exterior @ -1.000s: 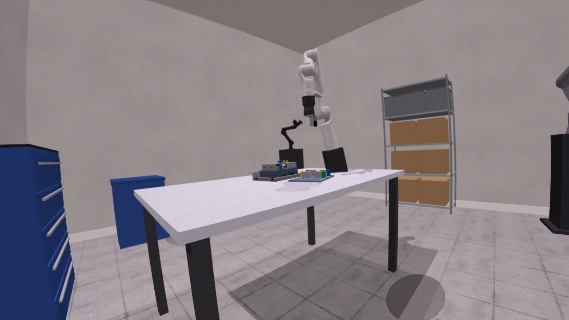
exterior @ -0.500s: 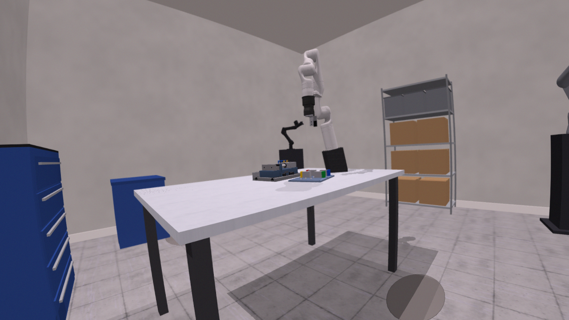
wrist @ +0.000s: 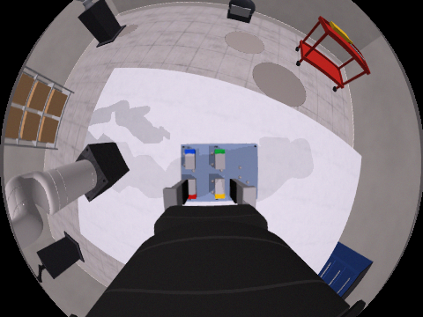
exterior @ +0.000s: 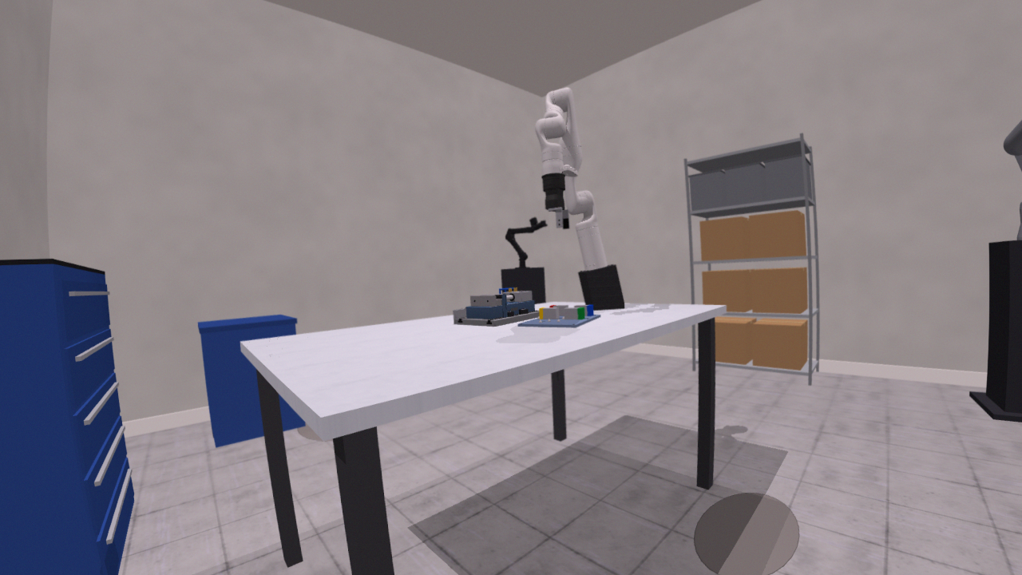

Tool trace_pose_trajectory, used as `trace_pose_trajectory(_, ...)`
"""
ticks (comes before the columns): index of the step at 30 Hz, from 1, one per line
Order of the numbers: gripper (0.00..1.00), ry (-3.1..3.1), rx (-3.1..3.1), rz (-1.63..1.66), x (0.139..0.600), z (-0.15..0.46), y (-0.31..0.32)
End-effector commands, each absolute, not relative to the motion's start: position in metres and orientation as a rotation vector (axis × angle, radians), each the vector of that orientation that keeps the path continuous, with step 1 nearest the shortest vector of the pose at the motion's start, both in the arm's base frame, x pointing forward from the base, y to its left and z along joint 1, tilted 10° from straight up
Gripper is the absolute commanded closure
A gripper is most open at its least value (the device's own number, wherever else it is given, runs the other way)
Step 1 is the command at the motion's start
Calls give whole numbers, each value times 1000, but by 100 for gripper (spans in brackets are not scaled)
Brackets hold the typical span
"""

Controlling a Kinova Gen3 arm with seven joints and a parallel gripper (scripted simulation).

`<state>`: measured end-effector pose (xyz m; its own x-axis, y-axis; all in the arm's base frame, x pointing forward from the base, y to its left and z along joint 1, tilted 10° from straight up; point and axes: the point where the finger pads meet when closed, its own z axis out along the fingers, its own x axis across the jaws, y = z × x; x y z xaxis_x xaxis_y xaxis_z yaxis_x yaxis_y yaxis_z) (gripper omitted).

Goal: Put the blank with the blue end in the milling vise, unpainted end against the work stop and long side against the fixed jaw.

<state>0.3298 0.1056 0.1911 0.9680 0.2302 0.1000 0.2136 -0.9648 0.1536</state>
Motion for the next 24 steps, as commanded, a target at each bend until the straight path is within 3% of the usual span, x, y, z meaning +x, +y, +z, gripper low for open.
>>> trace_pose_trajectory(1, 0, 338, 2975, 177, 330, 190, 105)
trace_pose_trajectory(24, 0, 340, 2974, 176, 330, 186, 100)
